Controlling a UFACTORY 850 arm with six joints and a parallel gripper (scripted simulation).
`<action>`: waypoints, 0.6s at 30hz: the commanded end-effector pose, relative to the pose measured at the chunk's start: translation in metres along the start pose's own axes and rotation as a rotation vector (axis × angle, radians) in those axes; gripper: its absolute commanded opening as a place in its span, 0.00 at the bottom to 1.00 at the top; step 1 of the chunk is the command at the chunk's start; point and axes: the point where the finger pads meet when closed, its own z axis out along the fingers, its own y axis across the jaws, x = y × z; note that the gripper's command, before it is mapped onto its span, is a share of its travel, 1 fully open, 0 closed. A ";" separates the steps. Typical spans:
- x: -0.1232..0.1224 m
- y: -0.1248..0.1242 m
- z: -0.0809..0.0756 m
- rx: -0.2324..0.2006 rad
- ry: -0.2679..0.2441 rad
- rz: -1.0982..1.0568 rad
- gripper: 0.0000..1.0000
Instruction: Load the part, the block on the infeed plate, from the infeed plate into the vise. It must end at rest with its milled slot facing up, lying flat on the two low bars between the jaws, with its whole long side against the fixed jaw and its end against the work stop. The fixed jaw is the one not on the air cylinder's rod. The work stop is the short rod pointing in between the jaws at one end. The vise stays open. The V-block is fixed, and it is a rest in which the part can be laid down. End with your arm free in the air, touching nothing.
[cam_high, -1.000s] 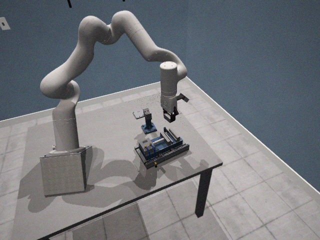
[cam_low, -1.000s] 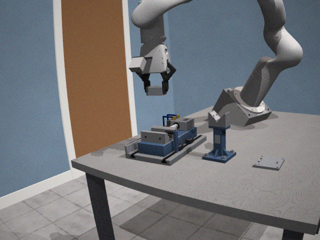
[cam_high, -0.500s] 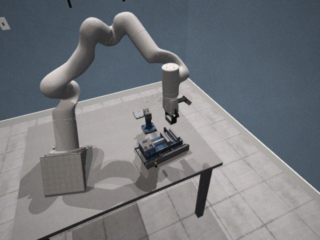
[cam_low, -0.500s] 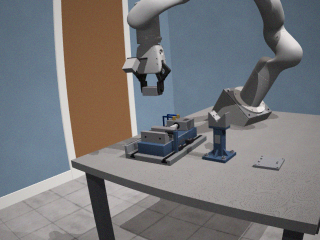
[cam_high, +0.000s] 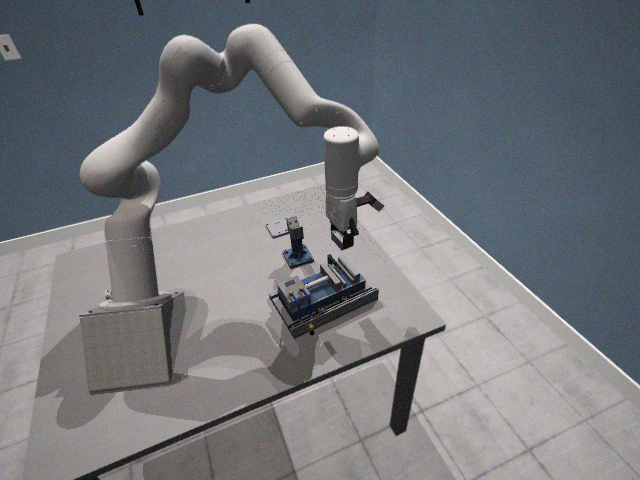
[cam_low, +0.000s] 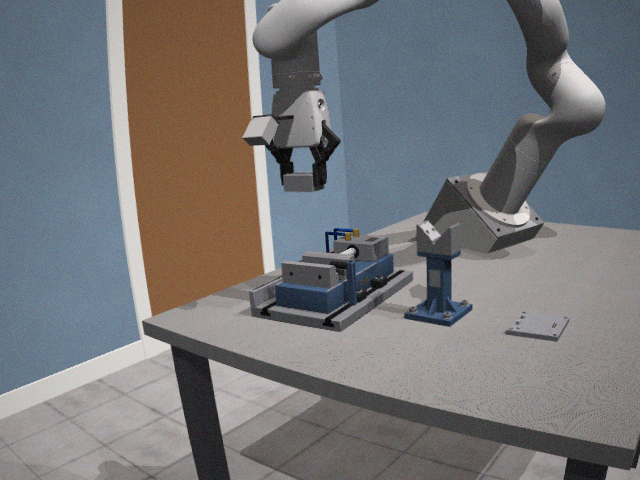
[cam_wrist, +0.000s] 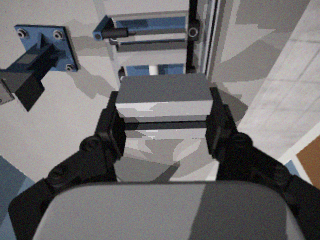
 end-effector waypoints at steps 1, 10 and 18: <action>0.001 0.000 -0.001 -0.001 0.002 -0.001 0.00; 0.001 0.000 -0.001 -0.001 0.002 -0.001 0.00; 0.001 0.000 0.001 -0.001 0.001 0.000 0.00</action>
